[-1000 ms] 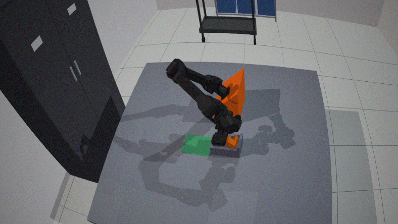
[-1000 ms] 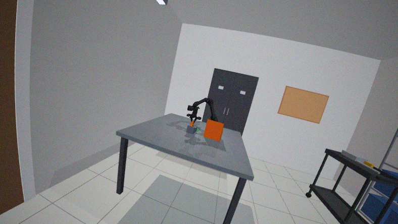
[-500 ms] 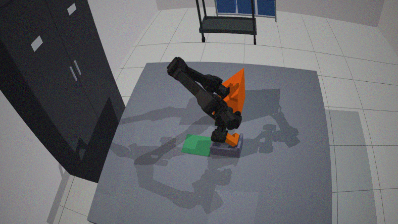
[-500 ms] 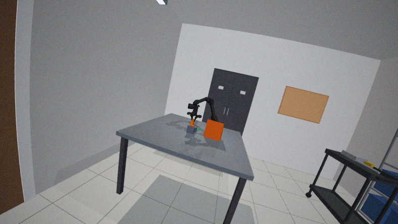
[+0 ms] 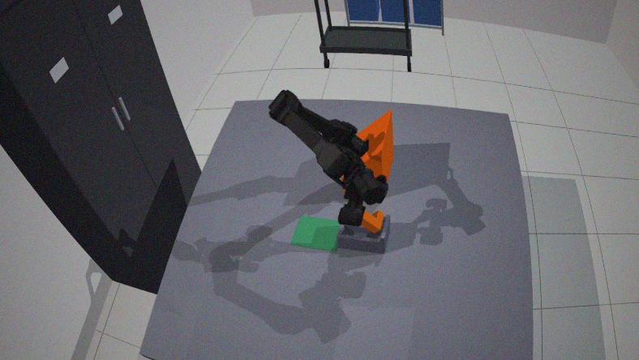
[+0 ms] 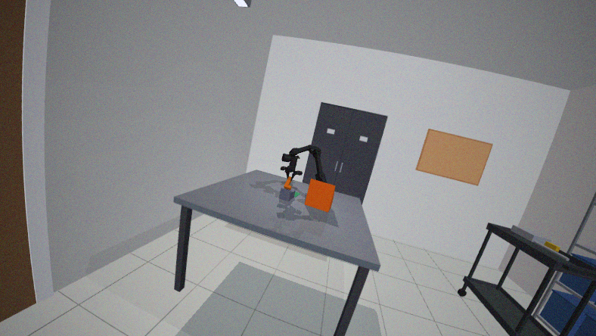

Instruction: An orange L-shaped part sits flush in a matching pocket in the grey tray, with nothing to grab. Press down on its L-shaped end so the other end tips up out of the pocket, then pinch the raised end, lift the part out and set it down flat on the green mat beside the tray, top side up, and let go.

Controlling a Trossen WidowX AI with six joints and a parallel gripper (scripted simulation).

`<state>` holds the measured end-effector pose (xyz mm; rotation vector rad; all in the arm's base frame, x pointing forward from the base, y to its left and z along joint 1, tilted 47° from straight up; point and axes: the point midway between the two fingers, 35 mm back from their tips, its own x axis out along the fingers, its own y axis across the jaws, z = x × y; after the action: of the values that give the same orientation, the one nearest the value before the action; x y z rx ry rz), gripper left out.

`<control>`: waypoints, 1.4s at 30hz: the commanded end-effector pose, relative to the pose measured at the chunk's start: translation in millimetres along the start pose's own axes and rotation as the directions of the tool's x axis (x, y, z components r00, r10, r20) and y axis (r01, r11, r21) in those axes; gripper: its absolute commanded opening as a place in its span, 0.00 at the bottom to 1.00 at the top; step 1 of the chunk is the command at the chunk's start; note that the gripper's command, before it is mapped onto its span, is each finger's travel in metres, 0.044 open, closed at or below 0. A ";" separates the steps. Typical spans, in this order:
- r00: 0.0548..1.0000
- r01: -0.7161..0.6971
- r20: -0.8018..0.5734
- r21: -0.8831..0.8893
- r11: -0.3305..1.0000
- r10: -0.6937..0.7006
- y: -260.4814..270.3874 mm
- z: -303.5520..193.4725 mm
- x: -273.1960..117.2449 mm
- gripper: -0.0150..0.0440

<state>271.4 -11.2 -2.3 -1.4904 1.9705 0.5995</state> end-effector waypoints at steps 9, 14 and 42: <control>1.000 -0.001 0.003 0.004 1.000 0.001 0.9 -38.0 1.0 0.25; 1.000 -0.002 0.002 0.004 1.000 0.002 1.5 -61.1 1.5 0.25; 1.000 -0.003 -0.002 0.003 1.000 0.003 14.5 -164.9 2.4 0.25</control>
<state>229.7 -116.2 115.3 -1.4842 1.9646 0.5864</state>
